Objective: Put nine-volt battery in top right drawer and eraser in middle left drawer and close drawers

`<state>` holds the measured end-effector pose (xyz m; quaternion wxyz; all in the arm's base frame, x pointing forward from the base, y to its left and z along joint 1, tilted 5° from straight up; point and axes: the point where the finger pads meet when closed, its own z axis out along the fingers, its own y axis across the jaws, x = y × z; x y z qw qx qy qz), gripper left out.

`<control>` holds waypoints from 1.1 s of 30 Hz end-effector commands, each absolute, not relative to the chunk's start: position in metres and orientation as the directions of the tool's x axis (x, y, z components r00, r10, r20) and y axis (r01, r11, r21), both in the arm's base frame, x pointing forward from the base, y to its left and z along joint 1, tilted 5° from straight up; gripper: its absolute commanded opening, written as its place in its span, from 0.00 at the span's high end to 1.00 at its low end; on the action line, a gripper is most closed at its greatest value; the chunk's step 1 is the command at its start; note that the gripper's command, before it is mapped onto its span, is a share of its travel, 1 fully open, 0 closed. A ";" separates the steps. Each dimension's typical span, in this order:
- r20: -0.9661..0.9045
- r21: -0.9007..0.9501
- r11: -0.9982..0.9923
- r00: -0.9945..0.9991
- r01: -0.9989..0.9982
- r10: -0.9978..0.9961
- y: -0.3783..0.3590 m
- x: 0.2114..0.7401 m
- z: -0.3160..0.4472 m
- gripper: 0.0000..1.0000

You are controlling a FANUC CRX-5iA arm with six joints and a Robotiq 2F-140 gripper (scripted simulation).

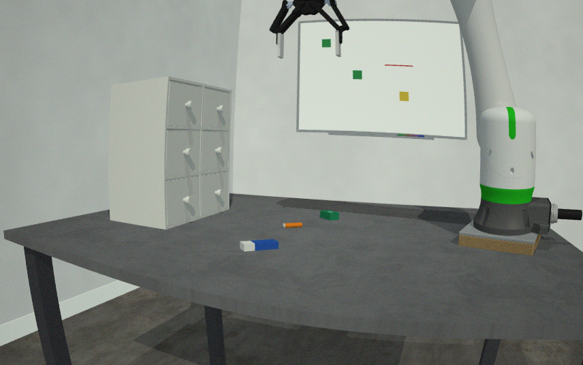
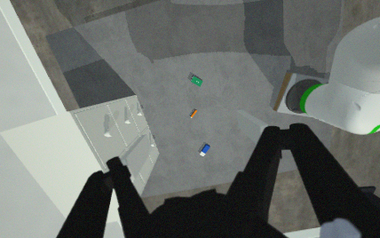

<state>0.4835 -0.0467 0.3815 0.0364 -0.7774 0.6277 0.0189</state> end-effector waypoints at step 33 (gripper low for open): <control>0.039 -0.075 -0.976 0.978 0.206 0.203 -0.044 0.488 0.371 0.00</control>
